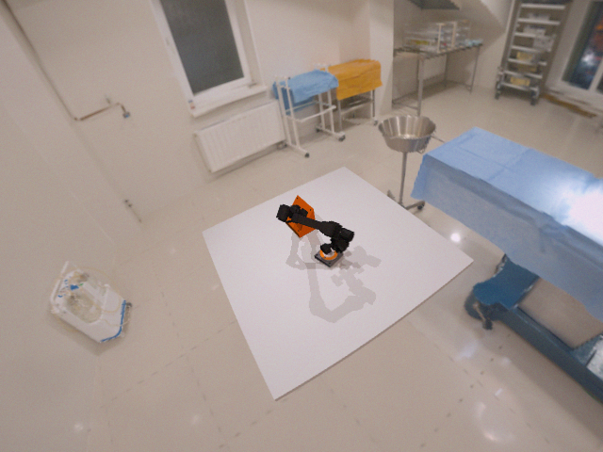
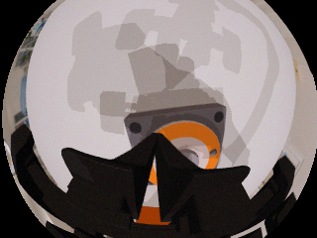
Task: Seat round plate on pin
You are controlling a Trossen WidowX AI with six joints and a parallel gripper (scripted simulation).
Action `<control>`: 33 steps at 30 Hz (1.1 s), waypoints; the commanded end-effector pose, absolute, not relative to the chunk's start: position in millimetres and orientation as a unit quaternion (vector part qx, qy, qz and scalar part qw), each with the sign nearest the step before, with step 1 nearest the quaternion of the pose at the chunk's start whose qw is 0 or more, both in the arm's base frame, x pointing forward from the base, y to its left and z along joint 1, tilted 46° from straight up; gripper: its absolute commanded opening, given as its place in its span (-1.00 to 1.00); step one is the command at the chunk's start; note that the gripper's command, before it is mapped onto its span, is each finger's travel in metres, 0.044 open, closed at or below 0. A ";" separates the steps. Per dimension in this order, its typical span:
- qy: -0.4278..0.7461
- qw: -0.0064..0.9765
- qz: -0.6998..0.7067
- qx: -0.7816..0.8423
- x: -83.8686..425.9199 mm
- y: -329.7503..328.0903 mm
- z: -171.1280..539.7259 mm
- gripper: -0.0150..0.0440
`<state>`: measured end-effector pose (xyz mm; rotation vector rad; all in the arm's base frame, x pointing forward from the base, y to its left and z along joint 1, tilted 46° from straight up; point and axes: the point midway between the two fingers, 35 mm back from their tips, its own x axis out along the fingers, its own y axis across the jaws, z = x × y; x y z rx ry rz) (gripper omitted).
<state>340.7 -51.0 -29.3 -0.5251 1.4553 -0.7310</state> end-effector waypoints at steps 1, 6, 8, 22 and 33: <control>0.649 0.650 -0.322 -0.229 332.8 -50.4 -34.2 -0.49; 0.649 0.650 -0.322 -0.229 329.6 -48.0 -36.2 -0.49; 0.649 0.650 -0.322 -0.229 328.3 -47.0 -36.7 -0.49; 0.649 0.650 -0.322 -0.229 318.8 -40.2 -39.2 -0.49; 0.649 0.650 -0.322 -0.229 310.9 -36.9 -40.6 -0.49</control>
